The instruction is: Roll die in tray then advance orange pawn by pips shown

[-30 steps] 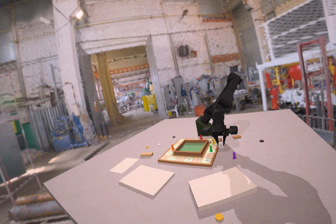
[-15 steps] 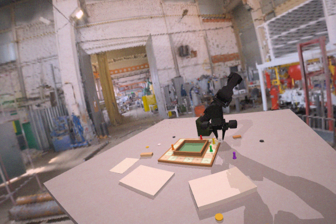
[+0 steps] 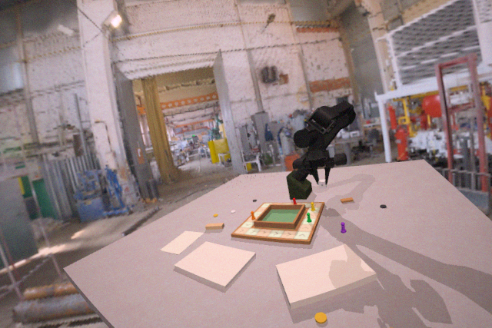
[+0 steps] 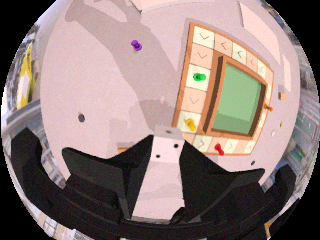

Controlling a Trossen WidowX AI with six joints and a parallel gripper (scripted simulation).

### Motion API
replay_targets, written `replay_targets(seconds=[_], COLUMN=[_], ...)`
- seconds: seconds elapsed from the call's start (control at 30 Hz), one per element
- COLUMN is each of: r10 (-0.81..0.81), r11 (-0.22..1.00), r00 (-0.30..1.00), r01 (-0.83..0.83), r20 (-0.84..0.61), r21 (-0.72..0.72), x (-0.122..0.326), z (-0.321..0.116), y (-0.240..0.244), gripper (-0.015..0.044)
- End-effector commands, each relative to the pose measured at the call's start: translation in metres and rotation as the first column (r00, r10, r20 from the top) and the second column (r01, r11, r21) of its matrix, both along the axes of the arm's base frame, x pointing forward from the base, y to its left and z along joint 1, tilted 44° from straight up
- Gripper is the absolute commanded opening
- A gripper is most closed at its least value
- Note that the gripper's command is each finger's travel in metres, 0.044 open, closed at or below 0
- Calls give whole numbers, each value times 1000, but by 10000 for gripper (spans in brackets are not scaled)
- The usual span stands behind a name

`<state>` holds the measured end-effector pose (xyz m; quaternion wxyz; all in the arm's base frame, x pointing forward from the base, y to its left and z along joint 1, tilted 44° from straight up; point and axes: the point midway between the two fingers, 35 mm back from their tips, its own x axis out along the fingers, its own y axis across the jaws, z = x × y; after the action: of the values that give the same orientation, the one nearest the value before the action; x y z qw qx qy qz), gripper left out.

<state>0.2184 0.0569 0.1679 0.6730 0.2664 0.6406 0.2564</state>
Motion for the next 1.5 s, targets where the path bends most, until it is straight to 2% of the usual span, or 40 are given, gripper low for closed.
replay_targets(seconds=[0.0, 0.33, 0.67, 1.07, 1.47], r10=[3, -208, -429, -618, -694], r11=[1000, 978, 895, 729, 522], r00=[1000, 958, 804, 495, 103], r01=[-4, 211, 441, 650, 754], r20=[5, -196, -412, -610, -713], r21=[6, -6, -71, -212, -399], x=[-2, 16, 33, 46, 52], z=[8, -15, -44, -82, -123], y=[-4, -20, -41, -66, -91], gripper=[0, 0, 0, 0, 0])
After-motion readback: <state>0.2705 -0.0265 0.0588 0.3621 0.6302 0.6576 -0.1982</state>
